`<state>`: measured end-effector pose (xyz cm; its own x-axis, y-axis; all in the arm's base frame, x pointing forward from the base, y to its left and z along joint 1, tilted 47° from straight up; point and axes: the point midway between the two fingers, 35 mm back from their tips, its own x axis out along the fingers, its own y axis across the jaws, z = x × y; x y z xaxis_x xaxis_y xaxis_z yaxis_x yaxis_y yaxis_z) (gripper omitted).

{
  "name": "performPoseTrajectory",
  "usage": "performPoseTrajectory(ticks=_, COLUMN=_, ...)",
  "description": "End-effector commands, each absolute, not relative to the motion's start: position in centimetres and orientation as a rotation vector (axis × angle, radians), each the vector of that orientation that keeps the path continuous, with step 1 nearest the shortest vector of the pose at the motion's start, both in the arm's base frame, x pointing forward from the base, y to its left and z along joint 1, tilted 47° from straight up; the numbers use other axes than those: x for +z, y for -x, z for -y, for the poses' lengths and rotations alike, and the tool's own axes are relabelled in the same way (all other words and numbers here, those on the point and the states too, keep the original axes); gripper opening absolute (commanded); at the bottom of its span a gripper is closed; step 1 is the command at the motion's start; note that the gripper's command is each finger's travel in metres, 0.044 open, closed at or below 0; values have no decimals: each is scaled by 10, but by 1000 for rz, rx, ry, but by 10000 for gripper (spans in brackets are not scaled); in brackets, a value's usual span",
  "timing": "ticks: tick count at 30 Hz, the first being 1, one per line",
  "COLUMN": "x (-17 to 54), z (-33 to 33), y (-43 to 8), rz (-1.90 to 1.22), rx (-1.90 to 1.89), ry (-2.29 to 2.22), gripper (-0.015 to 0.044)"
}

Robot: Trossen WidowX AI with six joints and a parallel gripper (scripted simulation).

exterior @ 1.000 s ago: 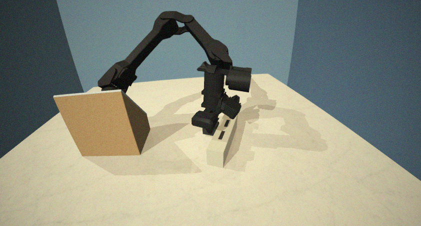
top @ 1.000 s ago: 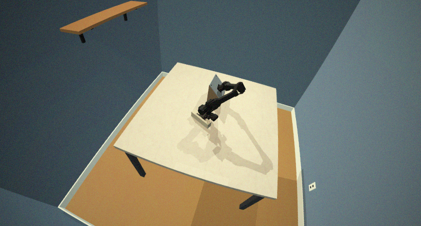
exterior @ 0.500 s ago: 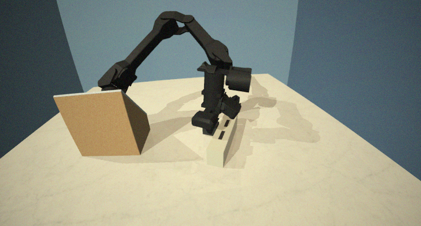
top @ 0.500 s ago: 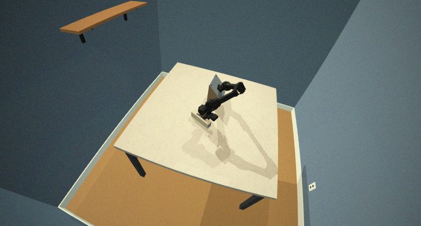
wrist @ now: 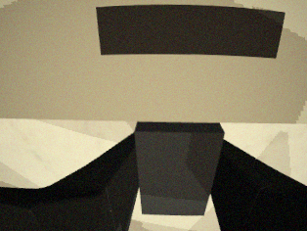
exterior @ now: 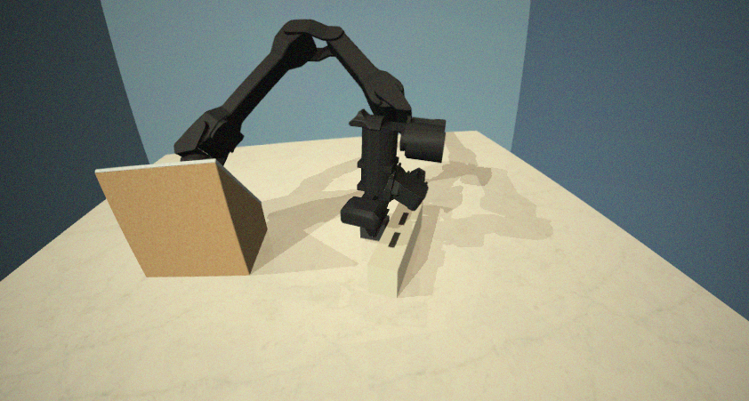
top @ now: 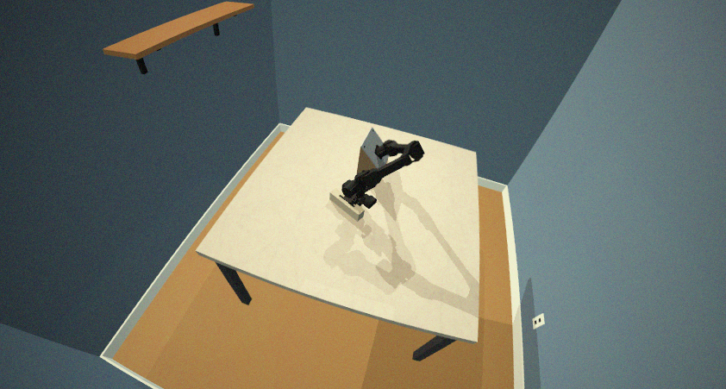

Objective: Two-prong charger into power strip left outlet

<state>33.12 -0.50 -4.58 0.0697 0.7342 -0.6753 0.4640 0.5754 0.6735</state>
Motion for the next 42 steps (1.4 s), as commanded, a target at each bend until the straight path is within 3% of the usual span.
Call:
performPoseTrajectory(ticks=1, x=-46, z=4, y=-330, rz=-1571, rx=274, ry=-1044, gripper=0)
performPoseTrajectory(ticks=42, x=-45, z=2, y=-325, rz=-1572, rx=274, ry=-1044, gripper=0)
